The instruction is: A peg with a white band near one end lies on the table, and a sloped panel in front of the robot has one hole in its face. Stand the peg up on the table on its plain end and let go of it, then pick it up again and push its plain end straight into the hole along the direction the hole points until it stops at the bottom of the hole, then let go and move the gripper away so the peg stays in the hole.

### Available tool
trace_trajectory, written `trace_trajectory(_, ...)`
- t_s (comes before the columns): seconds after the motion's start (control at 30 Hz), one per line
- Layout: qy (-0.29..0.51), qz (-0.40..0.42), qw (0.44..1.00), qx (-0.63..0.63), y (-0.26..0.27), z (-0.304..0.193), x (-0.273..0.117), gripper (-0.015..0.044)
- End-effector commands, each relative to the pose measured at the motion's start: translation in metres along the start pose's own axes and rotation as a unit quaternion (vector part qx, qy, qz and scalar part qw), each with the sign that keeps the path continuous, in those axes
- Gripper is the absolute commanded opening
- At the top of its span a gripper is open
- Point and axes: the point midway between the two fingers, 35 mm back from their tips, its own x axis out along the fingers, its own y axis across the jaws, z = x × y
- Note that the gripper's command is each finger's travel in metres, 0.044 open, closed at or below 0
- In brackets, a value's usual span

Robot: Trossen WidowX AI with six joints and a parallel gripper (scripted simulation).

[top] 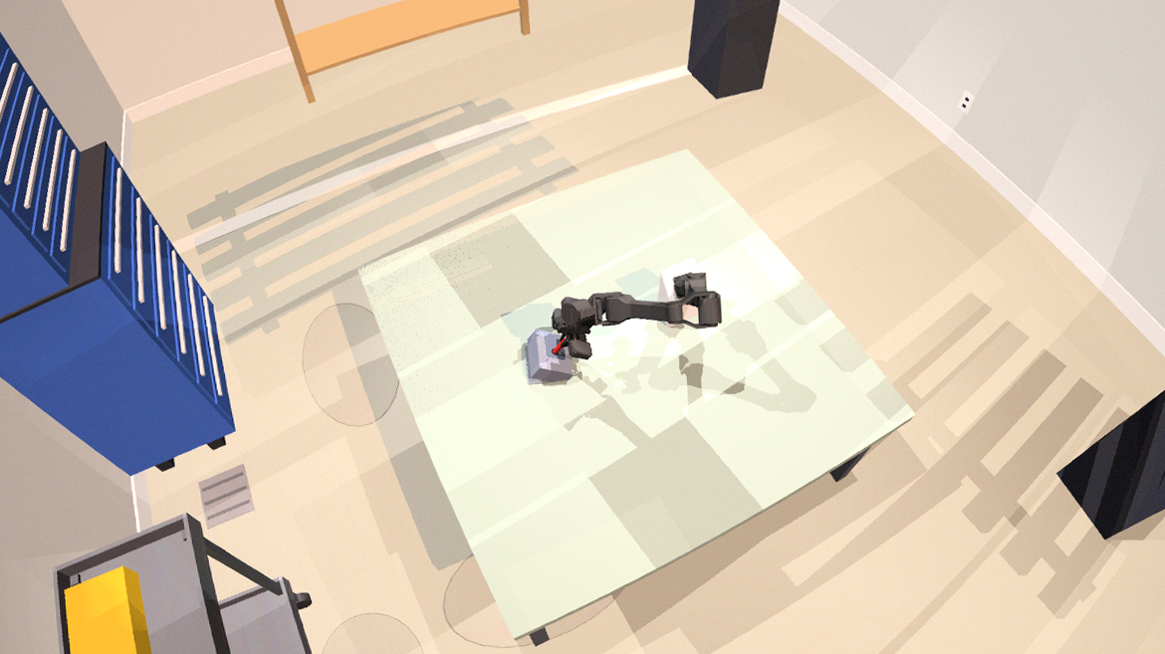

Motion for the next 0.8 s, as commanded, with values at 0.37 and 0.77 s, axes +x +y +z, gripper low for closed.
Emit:
trace_trajectory(0.37,-0.001,-0.001,1.000,0.002,0.000,0.001,0.011,0.0000)
trace_trajectory(0.77,-0.001,-0.001,1.000,0.002,0.000,0.000,0.019,0.0000)
